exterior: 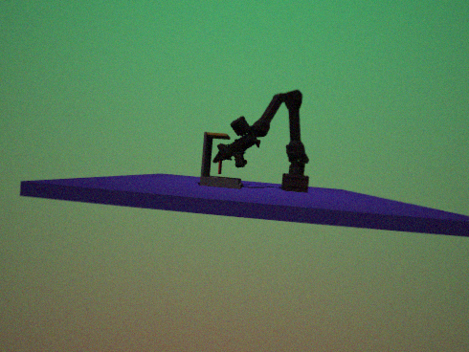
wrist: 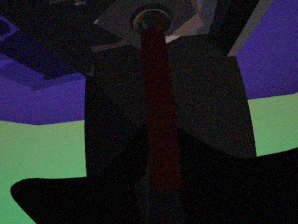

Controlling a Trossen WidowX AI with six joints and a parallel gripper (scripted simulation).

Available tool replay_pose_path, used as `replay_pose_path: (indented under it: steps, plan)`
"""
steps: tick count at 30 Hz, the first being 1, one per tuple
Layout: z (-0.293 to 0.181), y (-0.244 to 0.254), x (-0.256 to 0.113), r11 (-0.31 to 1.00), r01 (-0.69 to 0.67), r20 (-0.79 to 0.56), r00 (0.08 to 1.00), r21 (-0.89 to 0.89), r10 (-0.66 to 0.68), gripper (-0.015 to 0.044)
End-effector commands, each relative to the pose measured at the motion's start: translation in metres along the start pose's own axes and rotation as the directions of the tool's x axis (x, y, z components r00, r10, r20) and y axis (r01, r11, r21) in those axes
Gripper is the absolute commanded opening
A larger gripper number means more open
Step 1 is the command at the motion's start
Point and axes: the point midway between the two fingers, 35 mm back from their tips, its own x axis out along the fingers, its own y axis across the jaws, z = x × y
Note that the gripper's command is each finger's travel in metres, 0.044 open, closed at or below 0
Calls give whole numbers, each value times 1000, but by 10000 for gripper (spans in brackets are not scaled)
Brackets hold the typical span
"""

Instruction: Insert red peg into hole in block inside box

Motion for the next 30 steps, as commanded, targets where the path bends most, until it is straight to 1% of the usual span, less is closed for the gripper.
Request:
replay_pose_path:
  steps: [1, 30]
  plan:
    - [0, -1, 3, 1000, 1, 3, 1000, -6, -1, 0]
    - [24, 0, 18, 1000, 1, 3, 1000, -7, -1, 0]
